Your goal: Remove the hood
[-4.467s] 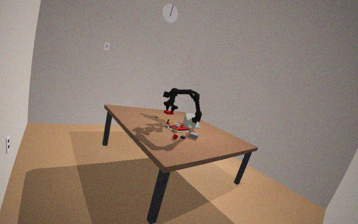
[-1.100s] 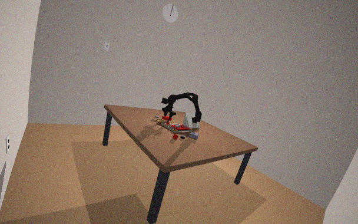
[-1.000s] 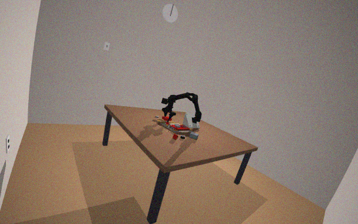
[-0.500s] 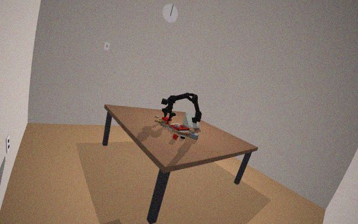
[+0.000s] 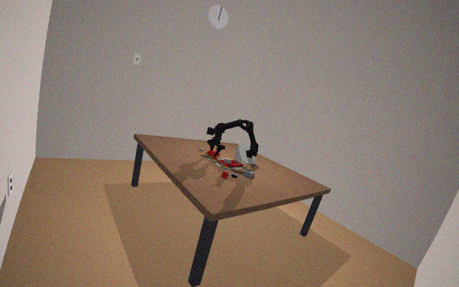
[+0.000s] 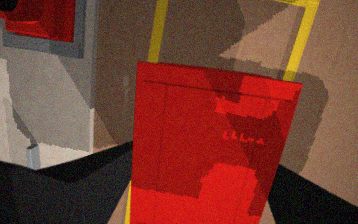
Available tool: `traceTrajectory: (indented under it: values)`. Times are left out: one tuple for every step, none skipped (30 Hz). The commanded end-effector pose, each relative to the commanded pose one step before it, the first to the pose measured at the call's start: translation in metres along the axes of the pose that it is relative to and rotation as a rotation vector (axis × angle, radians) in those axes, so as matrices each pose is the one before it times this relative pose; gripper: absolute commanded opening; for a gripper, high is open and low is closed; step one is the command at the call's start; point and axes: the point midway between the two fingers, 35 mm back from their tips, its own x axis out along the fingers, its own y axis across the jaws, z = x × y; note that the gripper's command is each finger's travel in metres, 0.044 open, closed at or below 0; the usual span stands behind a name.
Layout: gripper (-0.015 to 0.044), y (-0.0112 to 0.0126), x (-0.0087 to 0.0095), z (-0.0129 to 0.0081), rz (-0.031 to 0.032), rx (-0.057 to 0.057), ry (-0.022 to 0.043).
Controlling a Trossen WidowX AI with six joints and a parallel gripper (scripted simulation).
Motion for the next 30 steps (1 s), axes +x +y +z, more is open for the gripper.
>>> traceTrajectory:
  values:
    - [0.0000,-0.00018,0.00214,0.00041,0.00127,0.0044,-0.00353]
    - [0.0000,0.00001,0.00049,0.00000,0.00003,0.0000,0.00000]
    - [0.0000,0.00001,0.00049,0.00000,0.00003,0.0000,0.00000]
    - [0.0000,0.00001,0.00049,0.00000,0.00003,0.0000,0.00000]
    - [0.0000,0.00001,0.00049,-0.00001,0.00003,0.0000,0.00000]
    - [0.0000,0.00001,0.00049,-0.00001,0.00003,0.0000,0.00000]
    - [0.0000,0.00001,0.00049,-0.00001,0.00003,0.0000,0.00000]
    - [0.0000,0.00001,0.00049,-0.00001,0.00003,0.0000,0.00000]
    - [0.0000,0.00001,0.00049,-0.00001,0.00003,0.0000,0.00000]
    - [0.0000,0.00001,0.00049,-0.00001,0.00003,0.0000,0.00000]
    - [0.0000,0.00001,0.00049,-0.00001,0.00003,0.0000,0.00000]
    - [0.0000,0.00001,0.00049,-0.00001,0.00003,0.0000,0.00000]
    - [0.0000,0.00001,0.00040,-0.00001,0.00003,0.0000,0.00000]
    - [0.0026,0.00017,-0.00155,-0.00037,-0.00131,-0.0044,0.00352]
    - [0.0053,0.00000,0.00000,0.00000,0.00000,0.0000,0.00000]
    - [0.0079,0.00000,0.00000,0.00000,0.00000,0.0000,0.00000]
    - [0.0105,0.00000,0.00000,0.00000,0.00000,0.0000,0.00000]
    - [0.0131,0.00000,0.00000,0.00000,0.00000,0.0000,0.00000]
    - [0.0157,0.00000,0.00000,0.00000,0.00000,0.0000,0.00000]
    - [0.0184,0.00000,0.00000,0.00000,0.00000,0.0000,0.00000]
    - [0.0210,0.00000,0.00000,0.00000,0.00000,0.0000,0.00000]
    - [0.0236,0.00000,0.00000,0.00000,0.00000,0.0000,0.00000]
    - [0.0263,0.00000,0.00000,0.00000,0.00000,0.0000,0.00000]
    - [0.0289,0.00000,0.00000,0.00000,0.00000,0.0000,0.00000]
    - [0.0315,0.00000,0.00000,0.00000,0.00000,0.0000,0.00000]
    - [0.0341,0.00000,0.00000,0.00000,0.00000,0.0000,0.00000]
    - [0.0368,0.00000,0.00000,0.00000,0.00000,0.0000,0.00000]
    - [0.0394,0.00000,0.00000,0.00000,0.00000,0.0000,0.00000]
    - [0.0420,0.00000,0.00000,0.00000,0.00000,0.0000,0.00000]
    - [0.0440,-0.00020,-0.00230,0.00021,-0.00020,0.0001,-0.00015]
